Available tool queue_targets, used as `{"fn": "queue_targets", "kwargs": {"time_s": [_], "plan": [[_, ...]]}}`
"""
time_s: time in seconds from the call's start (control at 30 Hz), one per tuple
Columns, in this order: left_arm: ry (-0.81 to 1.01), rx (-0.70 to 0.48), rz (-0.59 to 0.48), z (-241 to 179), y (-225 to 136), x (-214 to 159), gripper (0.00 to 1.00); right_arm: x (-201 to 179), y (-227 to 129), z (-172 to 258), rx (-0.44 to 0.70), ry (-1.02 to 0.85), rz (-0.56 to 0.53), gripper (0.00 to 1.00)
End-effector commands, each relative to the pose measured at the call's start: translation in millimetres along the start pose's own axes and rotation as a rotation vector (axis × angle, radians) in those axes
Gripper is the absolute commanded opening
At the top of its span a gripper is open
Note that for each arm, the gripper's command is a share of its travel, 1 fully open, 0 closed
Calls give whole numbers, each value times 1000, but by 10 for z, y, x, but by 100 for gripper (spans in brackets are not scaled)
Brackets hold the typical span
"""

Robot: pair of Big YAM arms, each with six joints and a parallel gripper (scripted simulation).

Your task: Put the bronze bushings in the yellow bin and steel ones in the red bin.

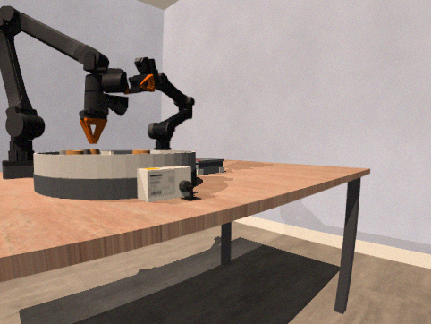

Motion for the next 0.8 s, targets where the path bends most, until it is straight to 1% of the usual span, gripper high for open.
{"fn": "queue_targets", "kwargs": {"time_s": [0.0, 0.03, 0.47, 0.57, 0.6, 0.73, 0.77], "plan": [[-7, 6, -32, 25, -48, 156, 100, 26, 42, -28, -7, -13, -6, 29], [-7, 6, -32, 25, -48, 156, 100, 64, 14, -58, -16, -13, -17, 29], [-7, 6, -32, 25, -48, 156, 100, 39, 257, -66, -7, -17, -6, 29], [-7, 6, -32, 25, -48, 156, 100, 50, 261, -75, -9, -17, -9, 29], [-7, 6, -32, 25, -48, 156, 100, 116, 169, -127, -31, -16, -36, 29], [-7, 6, -32, 25, -48, 156, 100, 36, 351, -64, -6, -16, -5, 29], [-7, 6, -32, 25, -48, 156, 100, 34, 352, -62, -6, -16, -5, 21]]}}
Point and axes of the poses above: on each arm, the point where the finger pads meet when closed, its own y axis out along the fingers, its own z axis across the jaws, x = y × z, the point moved 6 cm from there along -y, back along the fingers, and after that the axes turned 9 degrees about y, right-handed, at the moved point
